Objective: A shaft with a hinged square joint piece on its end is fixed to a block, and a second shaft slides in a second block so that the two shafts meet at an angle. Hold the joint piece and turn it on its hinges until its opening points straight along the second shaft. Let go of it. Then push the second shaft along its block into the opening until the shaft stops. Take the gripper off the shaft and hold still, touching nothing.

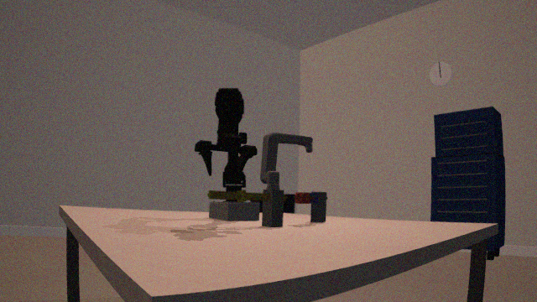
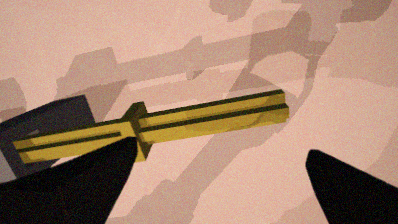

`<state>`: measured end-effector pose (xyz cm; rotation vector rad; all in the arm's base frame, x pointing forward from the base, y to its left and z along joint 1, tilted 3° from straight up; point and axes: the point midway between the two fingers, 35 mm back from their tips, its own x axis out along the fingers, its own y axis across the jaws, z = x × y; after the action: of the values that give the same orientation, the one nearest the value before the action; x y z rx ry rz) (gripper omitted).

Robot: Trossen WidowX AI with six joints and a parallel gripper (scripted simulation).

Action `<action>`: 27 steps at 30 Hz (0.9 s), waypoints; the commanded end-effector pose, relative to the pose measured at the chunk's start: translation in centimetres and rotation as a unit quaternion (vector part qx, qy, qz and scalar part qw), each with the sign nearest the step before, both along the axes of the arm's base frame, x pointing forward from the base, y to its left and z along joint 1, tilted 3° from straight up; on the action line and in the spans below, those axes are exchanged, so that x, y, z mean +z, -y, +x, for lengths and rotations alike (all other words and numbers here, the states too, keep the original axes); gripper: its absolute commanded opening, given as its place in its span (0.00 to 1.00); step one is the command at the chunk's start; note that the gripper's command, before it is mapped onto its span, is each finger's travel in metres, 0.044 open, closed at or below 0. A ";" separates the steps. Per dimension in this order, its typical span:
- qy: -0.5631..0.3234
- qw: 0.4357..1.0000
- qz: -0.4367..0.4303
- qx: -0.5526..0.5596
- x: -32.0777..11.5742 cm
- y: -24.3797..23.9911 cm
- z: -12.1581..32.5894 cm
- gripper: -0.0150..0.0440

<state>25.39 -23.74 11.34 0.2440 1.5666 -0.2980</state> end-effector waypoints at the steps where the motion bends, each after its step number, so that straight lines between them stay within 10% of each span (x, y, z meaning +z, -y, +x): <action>1: 0.005 0.998 0.003 -0.055 -0.7 -0.1 -0.1 1.00; 27: 0.048 0.877 0.012 -0.478 -4.7 0.0 -0.6 1.00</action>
<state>24.99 -23.98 7.13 0.9742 1.2732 -0.9672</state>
